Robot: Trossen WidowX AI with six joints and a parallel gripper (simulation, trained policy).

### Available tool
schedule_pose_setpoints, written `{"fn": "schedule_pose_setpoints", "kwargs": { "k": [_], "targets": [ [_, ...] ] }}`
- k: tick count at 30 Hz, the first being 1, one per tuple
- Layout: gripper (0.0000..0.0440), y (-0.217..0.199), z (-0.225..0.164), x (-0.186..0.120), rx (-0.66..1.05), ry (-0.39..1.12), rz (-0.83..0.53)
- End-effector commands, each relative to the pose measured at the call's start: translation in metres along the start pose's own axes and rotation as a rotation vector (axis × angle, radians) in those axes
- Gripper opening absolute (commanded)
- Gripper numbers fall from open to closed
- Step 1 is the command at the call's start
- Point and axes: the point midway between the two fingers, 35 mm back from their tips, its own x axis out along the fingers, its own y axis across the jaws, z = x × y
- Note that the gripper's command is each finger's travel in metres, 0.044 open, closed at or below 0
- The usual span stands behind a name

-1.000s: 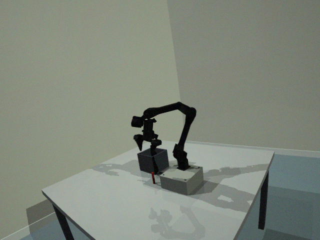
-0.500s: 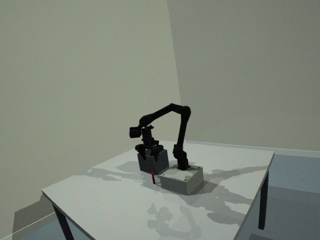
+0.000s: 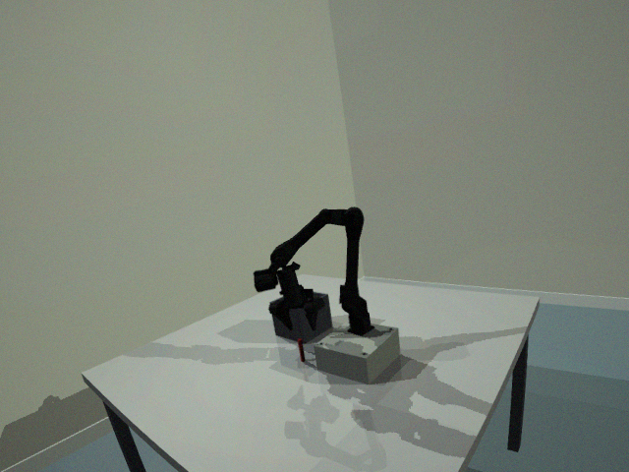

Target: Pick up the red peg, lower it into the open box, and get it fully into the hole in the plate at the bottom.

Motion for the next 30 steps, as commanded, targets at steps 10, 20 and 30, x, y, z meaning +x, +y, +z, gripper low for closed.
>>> {"fn": "schedule_pose_setpoints", "kwargs": {
  "k": [10,20,30],
  "targets": [
    [0.0418,0.005,0.004,0.044,-0.038,-0.057,-0.011],
    [0.0379,0.008,0.007,0.073,-0.023,-0.078,0.001],
    [0.0146,0.020,-0.002,0.092,-0.037,-0.061,0.024]
  ]
}}
